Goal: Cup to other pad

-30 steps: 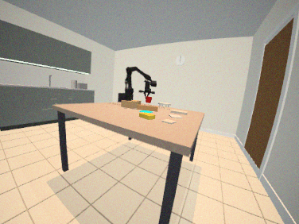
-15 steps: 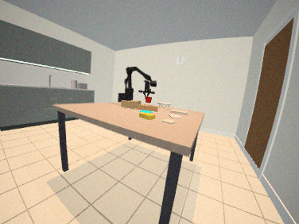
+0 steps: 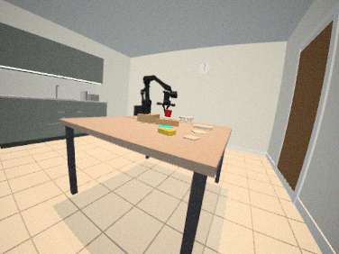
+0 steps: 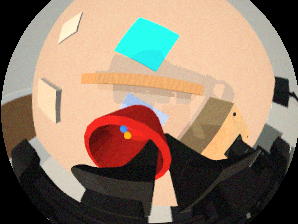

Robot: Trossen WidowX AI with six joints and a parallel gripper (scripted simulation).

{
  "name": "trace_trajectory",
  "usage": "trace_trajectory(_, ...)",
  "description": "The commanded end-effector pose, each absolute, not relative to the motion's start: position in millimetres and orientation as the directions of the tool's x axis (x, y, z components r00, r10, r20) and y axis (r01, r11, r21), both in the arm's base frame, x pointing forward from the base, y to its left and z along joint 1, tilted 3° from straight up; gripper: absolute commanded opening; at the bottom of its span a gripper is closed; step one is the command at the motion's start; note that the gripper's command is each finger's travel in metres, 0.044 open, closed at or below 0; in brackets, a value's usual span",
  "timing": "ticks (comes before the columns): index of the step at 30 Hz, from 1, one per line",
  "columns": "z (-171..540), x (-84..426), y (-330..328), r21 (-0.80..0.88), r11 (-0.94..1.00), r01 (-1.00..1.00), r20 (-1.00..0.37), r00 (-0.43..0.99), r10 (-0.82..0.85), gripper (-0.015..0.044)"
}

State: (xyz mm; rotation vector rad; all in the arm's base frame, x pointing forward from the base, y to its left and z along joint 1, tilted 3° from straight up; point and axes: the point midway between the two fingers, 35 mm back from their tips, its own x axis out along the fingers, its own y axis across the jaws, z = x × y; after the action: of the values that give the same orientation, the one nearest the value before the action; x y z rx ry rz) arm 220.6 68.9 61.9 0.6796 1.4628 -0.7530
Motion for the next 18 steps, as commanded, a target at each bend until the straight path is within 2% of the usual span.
trace_trajectory(1, 63, 226, 64, -0.04, 0.61, 0.792, -0.999, -0.022, -0.037, 0.0)
trace_trajectory(18, 64, 242, 36, -0.04, 0.61, 0.792, -0.999, -0.021, -0.038, 0.0)
